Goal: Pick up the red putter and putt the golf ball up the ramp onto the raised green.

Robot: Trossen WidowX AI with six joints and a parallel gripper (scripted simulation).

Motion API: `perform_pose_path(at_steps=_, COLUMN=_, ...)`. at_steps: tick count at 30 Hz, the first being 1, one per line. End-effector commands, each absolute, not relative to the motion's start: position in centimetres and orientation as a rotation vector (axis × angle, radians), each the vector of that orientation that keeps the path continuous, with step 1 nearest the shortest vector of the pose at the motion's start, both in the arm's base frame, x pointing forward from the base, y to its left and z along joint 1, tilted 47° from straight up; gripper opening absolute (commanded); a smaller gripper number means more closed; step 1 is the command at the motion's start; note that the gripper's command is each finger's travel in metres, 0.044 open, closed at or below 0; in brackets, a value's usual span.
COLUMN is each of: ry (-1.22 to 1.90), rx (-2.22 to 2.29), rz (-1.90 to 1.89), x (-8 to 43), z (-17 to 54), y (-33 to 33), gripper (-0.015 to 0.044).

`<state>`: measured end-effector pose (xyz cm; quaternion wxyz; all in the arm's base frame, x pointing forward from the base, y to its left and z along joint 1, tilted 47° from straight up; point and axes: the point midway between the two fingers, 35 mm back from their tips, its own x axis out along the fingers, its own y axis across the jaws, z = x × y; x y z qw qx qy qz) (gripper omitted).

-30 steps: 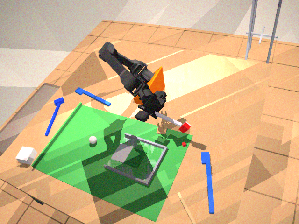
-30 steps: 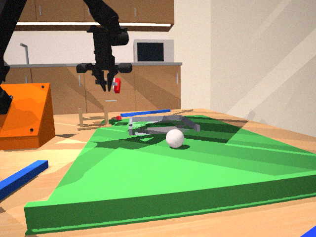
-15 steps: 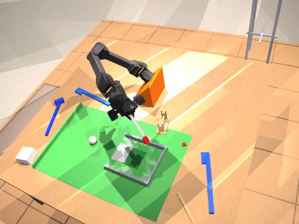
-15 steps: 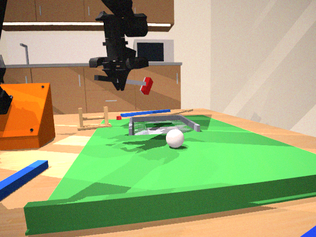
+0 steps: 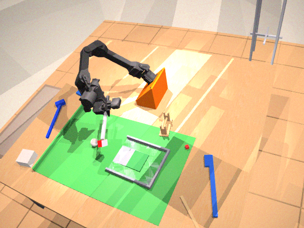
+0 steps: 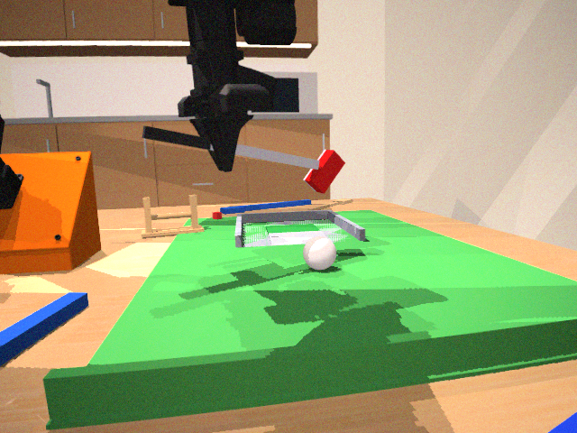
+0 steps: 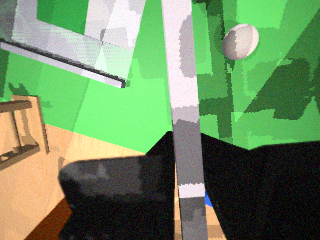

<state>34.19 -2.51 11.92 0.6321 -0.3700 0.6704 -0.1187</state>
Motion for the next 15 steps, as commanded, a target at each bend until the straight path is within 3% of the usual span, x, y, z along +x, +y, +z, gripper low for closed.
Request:
perform_pose_path(at_steps=1, ry=1.502, rx=-0.767, rz=-0.398, x=33.5, z=14.5, y=-5.0, gripper=0.0)
perform_pose_path(at_steps=8, ry=1.435, rx=-0.617, rz=-0.641, x=31.2, z=19.1, y=-9.8, gripper=0.0)
perform_pose_path(at_steps=15, ry=1.427, rx=-0.602, rz=-0.664, x=30.9, z=19.3, y=-10.5, gripper=0.0)
